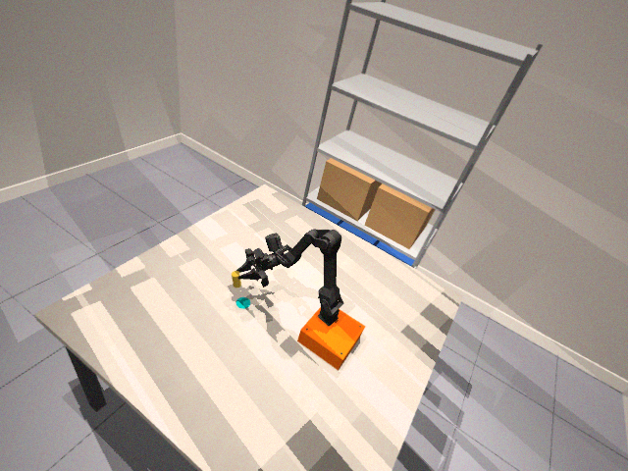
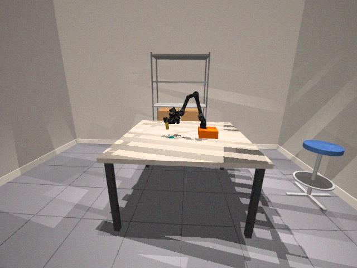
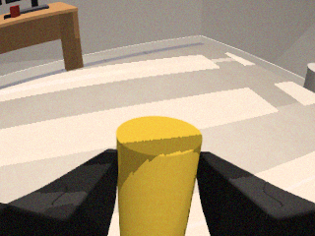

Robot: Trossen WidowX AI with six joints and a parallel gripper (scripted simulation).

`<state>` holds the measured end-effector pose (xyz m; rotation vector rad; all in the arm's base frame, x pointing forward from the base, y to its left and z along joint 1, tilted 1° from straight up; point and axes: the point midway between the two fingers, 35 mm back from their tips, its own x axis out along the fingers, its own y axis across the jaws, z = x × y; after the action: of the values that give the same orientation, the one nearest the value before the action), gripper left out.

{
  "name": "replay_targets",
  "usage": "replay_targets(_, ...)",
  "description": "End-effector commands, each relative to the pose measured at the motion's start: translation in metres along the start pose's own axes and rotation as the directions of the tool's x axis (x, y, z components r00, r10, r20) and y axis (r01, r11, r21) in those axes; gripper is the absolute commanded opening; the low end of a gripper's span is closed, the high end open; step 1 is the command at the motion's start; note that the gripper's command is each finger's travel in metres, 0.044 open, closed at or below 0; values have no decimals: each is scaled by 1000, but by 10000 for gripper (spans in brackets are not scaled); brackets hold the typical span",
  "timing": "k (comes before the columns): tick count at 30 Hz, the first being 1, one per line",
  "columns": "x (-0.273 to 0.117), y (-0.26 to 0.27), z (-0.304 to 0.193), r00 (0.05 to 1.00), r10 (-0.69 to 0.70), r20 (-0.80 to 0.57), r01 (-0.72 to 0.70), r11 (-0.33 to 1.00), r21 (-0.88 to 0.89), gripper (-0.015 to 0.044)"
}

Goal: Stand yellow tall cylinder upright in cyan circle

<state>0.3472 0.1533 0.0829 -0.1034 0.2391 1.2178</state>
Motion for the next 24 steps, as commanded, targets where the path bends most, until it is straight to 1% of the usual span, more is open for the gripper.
replay_targets(1, -4, 5, -1, 1000, 14, 21, -14, 1000, -2, 105)
replay_targets(24, -23, 25, 2, 991, 71, 111, -64, 996, -67, 105)
